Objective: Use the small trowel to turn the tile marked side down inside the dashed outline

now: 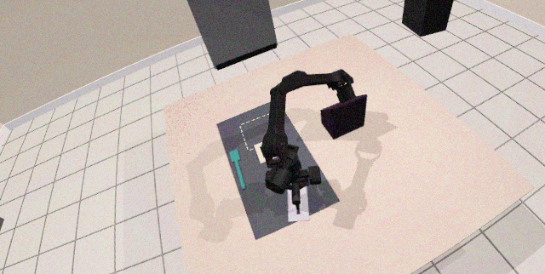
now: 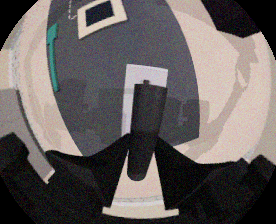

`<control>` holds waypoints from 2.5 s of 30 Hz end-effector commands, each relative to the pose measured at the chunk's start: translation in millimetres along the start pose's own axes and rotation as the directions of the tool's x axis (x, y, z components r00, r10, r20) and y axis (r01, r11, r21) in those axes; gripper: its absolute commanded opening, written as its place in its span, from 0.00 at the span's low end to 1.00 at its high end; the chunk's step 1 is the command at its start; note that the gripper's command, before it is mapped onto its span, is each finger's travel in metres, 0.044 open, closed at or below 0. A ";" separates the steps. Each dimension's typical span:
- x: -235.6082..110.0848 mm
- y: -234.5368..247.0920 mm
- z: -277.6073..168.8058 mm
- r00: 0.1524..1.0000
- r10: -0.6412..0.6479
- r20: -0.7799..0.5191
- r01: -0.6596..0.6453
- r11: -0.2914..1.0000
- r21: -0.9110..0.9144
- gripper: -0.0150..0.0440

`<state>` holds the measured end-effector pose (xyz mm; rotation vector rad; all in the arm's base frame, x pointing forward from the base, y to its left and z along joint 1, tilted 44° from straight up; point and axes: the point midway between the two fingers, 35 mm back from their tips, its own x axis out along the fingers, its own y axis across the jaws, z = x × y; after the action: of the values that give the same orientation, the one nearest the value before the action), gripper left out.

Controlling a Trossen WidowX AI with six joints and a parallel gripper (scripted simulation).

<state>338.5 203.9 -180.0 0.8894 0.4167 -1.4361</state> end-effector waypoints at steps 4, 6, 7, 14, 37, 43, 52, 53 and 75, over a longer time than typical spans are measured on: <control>0.4 -0.3 0.2 1.000 0.000 0.001 0.000 0.981 -0.192 0.47; 0.4 -0.3 0.2 1.000 0.000 0.001 0.000 0.969 -0.249 0.47; 0.4 -0.3 0.2 1.000 0.000 0.001 0.000 0.961 -0.277 0.47; 0.3 -0.3 0.2 1.000 0.000 0.001 0.001 0.885 -0.466 0.47; 0.3 -0.3 0.1 1.000 0.000 0.001 0.001 0.724 -0.690 0.71; 0.3 -0.3 0.1 1.000 0.000 0.001 0.001 0.724 -0.690 0.71; 0.3 -0.3 0.1 1.000 0.000 0.001 0.001 0.724 -0.690 0.71; 0.3 -0.3 0.1 1.000 0.000 0.001 0.001 0.724 -0.690 0.71; -51.2 -4.6 -8.6 0.997 0.042 -0.061 -0.074 0.576 -0.814 0.76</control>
<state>330.2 244.7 -145.4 0.1982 0.9439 -1.0254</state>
